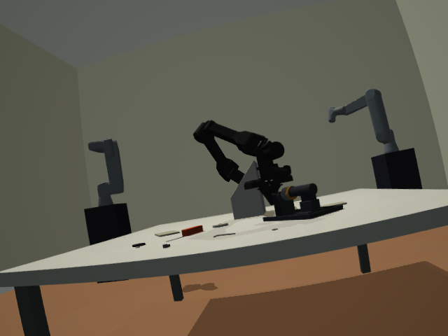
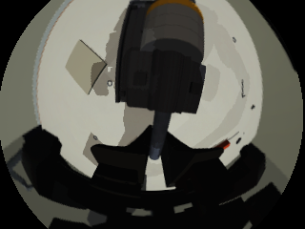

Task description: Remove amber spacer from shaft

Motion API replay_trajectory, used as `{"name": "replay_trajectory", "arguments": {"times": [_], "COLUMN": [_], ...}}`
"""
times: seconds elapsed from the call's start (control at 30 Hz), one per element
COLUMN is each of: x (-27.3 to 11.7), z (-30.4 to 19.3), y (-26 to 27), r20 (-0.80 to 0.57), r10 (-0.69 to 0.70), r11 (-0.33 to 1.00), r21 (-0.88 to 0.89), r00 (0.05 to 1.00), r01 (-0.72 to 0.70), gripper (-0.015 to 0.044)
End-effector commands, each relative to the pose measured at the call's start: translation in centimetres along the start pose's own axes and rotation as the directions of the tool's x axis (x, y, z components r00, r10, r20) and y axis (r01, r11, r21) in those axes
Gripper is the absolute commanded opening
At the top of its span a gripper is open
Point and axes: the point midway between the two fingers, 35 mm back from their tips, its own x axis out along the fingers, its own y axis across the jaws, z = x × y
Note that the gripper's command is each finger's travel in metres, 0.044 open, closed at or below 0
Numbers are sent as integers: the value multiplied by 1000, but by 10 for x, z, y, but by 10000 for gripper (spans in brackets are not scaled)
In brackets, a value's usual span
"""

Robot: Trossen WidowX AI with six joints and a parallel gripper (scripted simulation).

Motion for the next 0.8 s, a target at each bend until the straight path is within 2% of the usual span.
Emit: {"name": "replay_trajectory", "arguments": {"times": [0.0,0.77], "x": [0,0], "z": [-1,-3], "y": [-1,-1], "r20": [-2,-2], "r10": [-4,-4], "r11": [1000,1000], "r21": [-4,-4], "r00": [1000,1000], "r01": [4,4], "gripper": [0,0]}}
